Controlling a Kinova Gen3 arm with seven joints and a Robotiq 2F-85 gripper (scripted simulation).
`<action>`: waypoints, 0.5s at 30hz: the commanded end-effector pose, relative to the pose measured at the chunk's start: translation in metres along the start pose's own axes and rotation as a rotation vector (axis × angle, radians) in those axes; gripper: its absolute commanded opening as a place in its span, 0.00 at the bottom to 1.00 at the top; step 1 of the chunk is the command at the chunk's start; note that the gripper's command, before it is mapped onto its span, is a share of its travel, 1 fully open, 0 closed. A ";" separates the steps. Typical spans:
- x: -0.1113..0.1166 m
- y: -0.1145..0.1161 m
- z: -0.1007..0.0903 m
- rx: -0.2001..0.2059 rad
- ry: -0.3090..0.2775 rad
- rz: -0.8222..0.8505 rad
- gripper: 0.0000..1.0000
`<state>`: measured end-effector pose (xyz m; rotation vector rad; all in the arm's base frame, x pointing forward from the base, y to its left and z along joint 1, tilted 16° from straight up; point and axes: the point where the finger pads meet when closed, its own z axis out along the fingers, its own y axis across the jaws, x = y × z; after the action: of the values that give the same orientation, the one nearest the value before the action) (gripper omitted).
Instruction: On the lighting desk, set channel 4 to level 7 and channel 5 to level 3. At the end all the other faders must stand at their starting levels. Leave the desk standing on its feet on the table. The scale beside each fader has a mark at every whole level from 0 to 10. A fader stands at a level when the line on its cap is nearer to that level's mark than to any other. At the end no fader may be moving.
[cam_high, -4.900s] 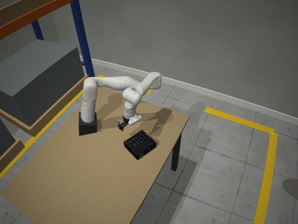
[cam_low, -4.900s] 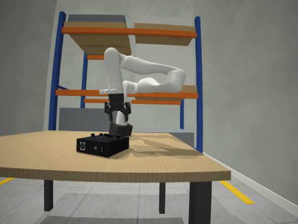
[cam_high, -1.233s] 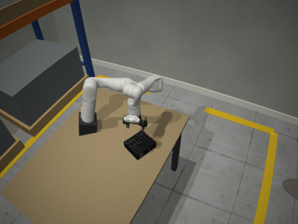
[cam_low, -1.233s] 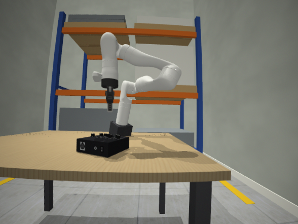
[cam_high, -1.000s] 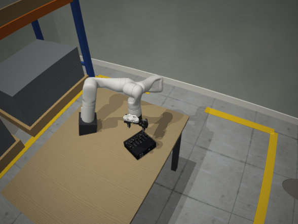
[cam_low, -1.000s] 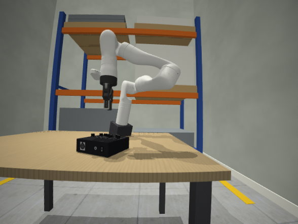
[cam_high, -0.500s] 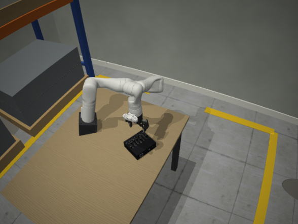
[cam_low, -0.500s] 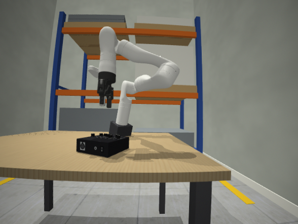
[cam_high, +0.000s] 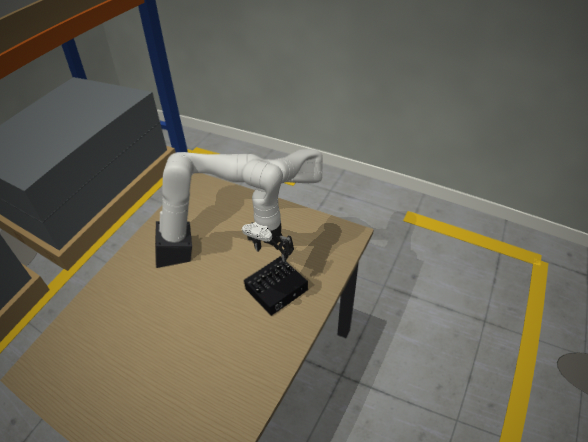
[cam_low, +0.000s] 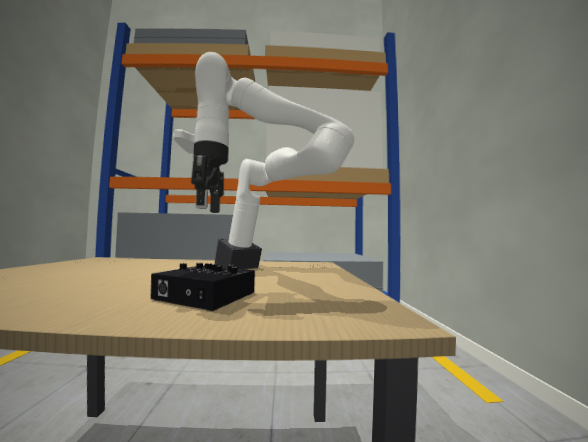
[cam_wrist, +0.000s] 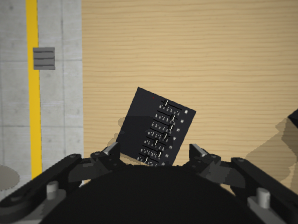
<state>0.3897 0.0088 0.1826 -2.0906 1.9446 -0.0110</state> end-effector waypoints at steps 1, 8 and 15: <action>0.000 0.000 -0.001 0.002 0.000 0.000 1.00; -0.001 -0.004 -0.003 0.017 0.006 -0.012 1.00; -0.005 -0.018 -0.010 0.069 0.025 -0.051 1.00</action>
<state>0.4038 0.0102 0.1946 -2.1014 1.8895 -0.1052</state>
